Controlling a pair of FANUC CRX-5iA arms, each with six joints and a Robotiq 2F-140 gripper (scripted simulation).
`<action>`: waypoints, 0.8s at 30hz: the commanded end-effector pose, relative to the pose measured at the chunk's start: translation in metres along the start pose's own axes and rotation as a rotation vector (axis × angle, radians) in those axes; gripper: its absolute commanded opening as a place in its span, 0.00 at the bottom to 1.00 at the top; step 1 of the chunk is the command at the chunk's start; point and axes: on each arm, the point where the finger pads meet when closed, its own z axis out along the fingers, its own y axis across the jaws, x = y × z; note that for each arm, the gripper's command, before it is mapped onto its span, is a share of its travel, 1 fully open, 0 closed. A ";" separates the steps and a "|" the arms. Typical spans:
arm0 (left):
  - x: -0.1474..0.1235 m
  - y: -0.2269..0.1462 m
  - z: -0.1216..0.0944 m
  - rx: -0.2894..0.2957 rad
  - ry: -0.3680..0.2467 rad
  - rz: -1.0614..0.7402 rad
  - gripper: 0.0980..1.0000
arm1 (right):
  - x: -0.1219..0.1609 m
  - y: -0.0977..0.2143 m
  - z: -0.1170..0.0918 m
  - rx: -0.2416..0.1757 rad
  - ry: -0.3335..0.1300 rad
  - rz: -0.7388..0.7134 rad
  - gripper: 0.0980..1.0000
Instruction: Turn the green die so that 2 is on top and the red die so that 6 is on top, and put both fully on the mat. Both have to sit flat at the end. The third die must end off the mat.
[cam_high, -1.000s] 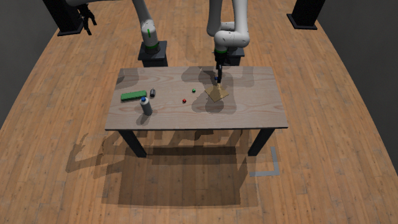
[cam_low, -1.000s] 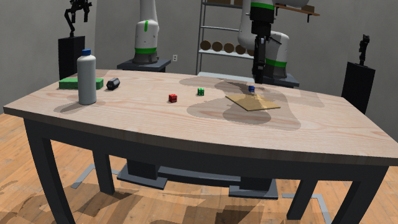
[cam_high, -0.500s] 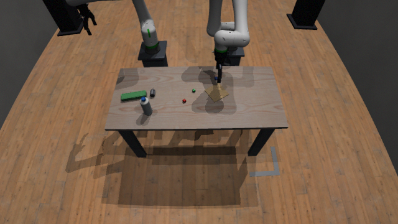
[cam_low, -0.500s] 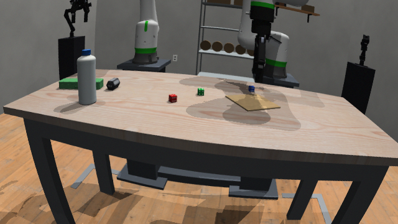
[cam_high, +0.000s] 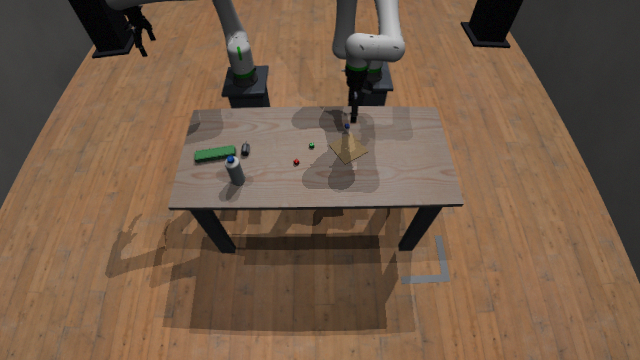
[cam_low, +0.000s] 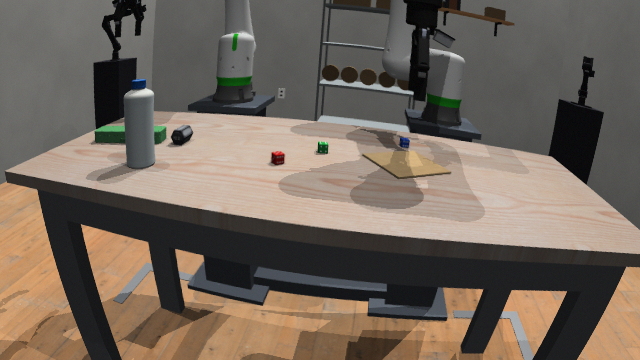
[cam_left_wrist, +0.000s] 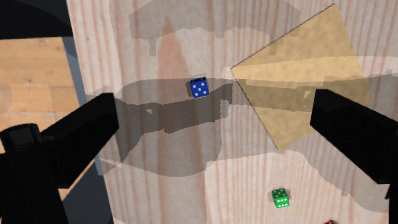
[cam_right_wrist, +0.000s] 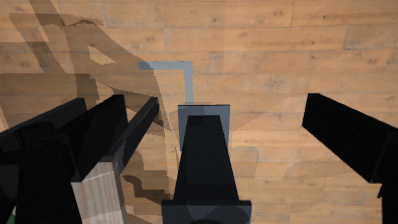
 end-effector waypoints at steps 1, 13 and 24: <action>0.000 0.000 -0.017 0.000 0.000 0.000 1.00 | 0.000 0.000 -0.001 0.000 0.002 0.000 1.00; 0.000 0.000 -0.020 0.000 0.000 0.000 1.00 | 0.000 0.000 -0.001 0.000 0.002 0.000 1.00; -0.015 0.015 -0.023 0.000 0.000 -0.025 1.00 | 0.000 0.000 -0.001 0.000 0.002 0.000 1.00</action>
